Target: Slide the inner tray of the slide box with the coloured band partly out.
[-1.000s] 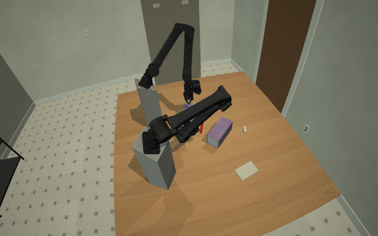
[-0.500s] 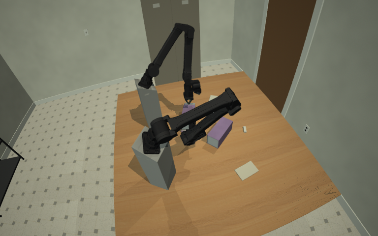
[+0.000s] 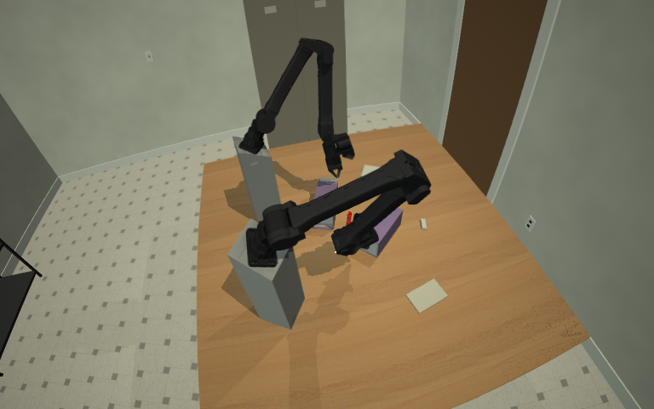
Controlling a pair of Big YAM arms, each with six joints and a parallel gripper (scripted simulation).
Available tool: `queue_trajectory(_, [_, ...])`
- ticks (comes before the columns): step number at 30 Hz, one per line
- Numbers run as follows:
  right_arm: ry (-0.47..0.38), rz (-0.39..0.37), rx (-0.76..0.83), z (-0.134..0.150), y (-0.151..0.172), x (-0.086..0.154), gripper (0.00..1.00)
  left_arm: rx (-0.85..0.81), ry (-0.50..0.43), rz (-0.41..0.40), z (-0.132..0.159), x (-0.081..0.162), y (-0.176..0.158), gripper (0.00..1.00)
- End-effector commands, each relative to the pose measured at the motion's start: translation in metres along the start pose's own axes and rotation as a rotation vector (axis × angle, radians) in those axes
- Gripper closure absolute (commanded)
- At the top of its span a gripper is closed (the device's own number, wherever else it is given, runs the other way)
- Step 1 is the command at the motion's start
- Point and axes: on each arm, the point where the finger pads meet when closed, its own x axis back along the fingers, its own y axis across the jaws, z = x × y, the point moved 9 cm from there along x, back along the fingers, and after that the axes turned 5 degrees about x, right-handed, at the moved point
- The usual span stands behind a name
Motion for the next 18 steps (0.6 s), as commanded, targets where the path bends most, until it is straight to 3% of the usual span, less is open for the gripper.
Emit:
queue_trajectory(1, [0.022, 0.072, -0.076, -0.004, -0.043, 0.007, 1.00, -0.030, -0.109, 0.006, -0.030, 0.010, 0.004, 1.00])
queue_trajectory(7, [0.095, 0.170, -0.199, -0.001, -0.086, 0.038, 1.00, -0.075, -0.211, 0.036, -0.055, 0.017, 0.004, 1.00])
queue_trajectory(9, [0.095, 0.170, -0.199, -0.001, -0.086, 0.038, 1.00, -0.075, -0.211, 0.036, -0.055, 0.017, 0.004, 1.00])
queue_trajectory(10, [0.106, 0.181, -0.218, 0.000, -0.091, 0.041, 1.00, -0.075, -0.166, 0.045, -0.039, 0.008, 0.002, 1.00])
queue_trajectory(13, [0.139, 0.247, -0.277, 0.003, -0.116, 0.061, 1.00, -0.101, -0.284, 0.053, -0.074, 0.024, 0.003, 1.00])
queue_trajectory(18, [0.175, 0.357, -0.360, 0.004, -0.158, 0.091, 1.00, -0.142, -0.370, 0.071, -0.093, 0.033, 0.003, 1.00])
